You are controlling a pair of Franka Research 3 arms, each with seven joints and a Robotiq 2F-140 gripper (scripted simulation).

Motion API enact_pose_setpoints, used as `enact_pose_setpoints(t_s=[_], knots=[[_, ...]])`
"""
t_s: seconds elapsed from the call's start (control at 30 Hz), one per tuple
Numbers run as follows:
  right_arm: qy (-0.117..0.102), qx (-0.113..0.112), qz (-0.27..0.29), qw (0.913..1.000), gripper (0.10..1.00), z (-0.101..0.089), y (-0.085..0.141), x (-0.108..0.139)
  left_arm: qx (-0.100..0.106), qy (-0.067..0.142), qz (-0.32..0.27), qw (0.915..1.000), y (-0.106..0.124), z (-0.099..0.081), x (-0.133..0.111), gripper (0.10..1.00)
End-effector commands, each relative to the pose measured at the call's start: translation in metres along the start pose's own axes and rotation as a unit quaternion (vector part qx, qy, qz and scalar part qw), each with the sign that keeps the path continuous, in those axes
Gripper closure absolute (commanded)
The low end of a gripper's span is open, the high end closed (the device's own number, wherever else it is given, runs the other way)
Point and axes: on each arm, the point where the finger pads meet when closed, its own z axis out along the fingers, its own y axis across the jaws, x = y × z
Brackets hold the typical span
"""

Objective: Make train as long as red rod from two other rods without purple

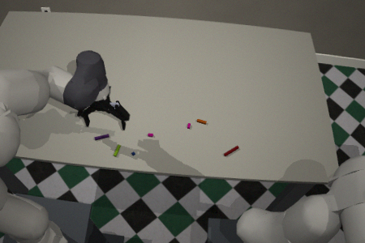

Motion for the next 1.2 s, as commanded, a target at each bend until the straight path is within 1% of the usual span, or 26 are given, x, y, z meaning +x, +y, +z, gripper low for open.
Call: enact_pose_setpoints(t_s=[0.0,0.7,0.8,0.87,1.0,1.07,1.1,1.17], knots=[[-0.001,0.001,0.003,1.0000,0.098,-0.001,0.000,-0.001,-0.001,0.001,0.002,1.0000,0.000,-0.001,0.001,0.098],[-0.001,0.001,0.003,1.0000,0.098,-0.001,0.000,-0.001,-0.001,0.001,0.009,1.0000,0.003,-0.001,0.001,0.098],[-0.001,0.001,0.003,1.0000,0.098,-0.001,0.000,-0.001,0.000,0.000,0.049,0.9988,0.019,-0.002,0.006,0.098],[-0.001,0.001,0.003,1.0000,0.098,-0.001,0.000,-0.001,0.000,-0.001,0.101,0.9949,0.040,-0.004,0.012,0.098],[-0.001,0.001,0.003,1.0000,0.098,-0.001,0.000,-0.001,0.001,-0.002,0.151,0.9885,0.061,-0.006,0.017,0.098],[-0.001,0.001,0.003,1.0000,0.098,-0.001,0.000,-0.001,0.001,-0.002,0.151,0.9885,0.061,-0.006,0.017,0.098],[-0.001,0.001,0.003,1.0000,0.098,-0.001,0.000,-0.001,0.002,-0.002,0.183,0.9830,0.074,-0.007,0.019,0.098],[-0.001,0.001,0.003,1.0000,0.098,-0.001,0.000,-0.001,0.002,-0.003,0.204,0.9790,0.083,-0.008,0.021,0.098]])
